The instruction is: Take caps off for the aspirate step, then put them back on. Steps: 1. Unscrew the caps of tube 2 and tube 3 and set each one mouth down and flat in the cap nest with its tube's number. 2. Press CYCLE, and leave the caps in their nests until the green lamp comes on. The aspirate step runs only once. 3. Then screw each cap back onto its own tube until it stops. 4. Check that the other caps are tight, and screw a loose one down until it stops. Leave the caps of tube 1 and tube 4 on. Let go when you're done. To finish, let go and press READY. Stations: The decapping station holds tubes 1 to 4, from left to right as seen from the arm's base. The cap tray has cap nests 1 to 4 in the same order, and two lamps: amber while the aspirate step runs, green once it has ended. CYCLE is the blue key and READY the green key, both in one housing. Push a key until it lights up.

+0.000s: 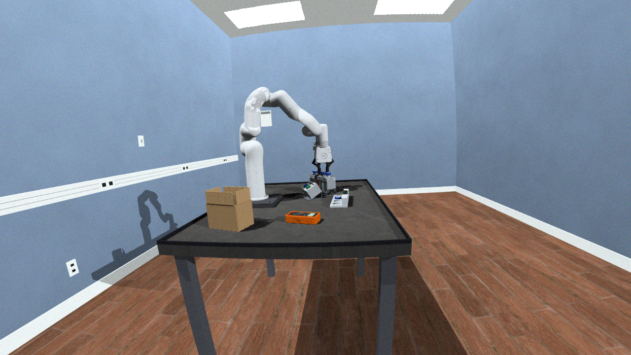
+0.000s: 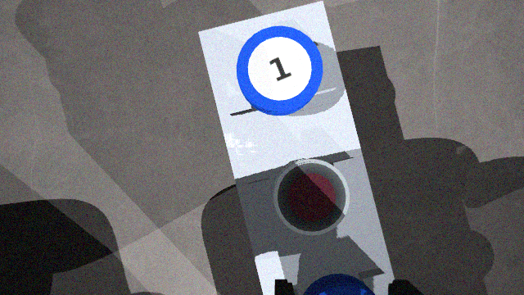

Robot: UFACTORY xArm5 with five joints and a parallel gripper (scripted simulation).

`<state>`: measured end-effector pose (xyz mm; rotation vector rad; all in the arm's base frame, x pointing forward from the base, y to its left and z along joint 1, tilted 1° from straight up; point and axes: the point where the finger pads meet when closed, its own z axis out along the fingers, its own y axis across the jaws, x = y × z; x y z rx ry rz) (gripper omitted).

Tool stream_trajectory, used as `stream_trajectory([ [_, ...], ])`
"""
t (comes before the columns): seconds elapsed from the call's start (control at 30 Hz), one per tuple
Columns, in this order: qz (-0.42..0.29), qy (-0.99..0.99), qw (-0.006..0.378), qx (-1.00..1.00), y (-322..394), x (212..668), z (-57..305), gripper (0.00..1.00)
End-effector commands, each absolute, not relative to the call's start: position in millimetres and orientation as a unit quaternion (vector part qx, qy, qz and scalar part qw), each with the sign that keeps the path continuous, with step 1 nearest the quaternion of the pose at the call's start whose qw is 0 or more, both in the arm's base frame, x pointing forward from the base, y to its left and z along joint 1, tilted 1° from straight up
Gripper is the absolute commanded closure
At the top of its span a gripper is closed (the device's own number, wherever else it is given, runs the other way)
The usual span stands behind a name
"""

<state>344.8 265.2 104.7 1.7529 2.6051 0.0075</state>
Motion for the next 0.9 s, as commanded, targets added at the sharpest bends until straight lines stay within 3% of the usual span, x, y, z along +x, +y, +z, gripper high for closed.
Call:
stream_trajectory([
  [0.0, 0.002, 0.744, 0.006, 0.668, 265.9, 345.6, 105.9, 0.54],
  [0.43, 0.003, 0.652, 0.007, 0.758, 265.9, 345.6, 105.9, 0.54],
  [0.47, 0.003, 0.652, 0.007, 0.758, 265.9, 345.6, 105.9, 1.00],
  [0.87, 0.003, 0.652, 0.007, 0.758, 265.9, 345.6, 105.9, 1.00],
])
